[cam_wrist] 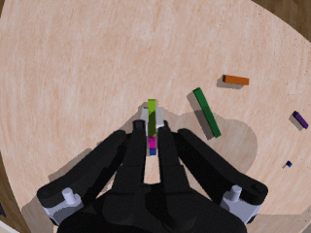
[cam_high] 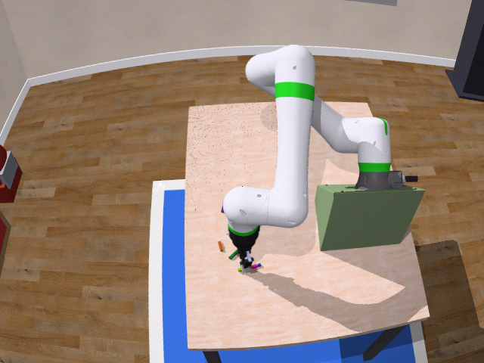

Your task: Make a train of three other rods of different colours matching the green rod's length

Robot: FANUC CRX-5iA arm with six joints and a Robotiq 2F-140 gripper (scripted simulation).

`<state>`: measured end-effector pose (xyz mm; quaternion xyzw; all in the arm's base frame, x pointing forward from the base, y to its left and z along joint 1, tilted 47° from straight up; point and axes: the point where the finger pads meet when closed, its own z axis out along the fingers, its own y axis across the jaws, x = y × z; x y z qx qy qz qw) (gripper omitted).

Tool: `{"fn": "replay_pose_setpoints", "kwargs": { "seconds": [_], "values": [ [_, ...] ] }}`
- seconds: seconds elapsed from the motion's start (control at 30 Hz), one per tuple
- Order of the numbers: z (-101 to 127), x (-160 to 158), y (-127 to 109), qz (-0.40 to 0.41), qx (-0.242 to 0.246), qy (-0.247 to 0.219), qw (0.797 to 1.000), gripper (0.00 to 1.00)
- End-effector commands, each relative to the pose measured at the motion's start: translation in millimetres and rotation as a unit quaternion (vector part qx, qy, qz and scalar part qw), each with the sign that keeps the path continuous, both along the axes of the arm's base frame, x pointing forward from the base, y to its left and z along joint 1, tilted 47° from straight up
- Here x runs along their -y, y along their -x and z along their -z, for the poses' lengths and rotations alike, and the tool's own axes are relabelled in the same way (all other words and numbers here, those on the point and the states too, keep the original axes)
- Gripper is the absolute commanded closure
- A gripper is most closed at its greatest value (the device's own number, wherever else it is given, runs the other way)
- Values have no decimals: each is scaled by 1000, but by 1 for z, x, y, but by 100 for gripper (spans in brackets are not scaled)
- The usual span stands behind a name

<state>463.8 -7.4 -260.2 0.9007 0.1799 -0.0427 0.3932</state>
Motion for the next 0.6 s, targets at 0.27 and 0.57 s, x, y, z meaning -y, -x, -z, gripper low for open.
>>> {"fn": "replay_pose_setpoints", "kwargs": {
  "seconds": [0.27, 0.57],
  "values": [
    [4, 4, 0, 0, 0, 0, 1000, 97],
    [4, 4, 0, 0, 0, 0, 1000, 97]
  ]
}}
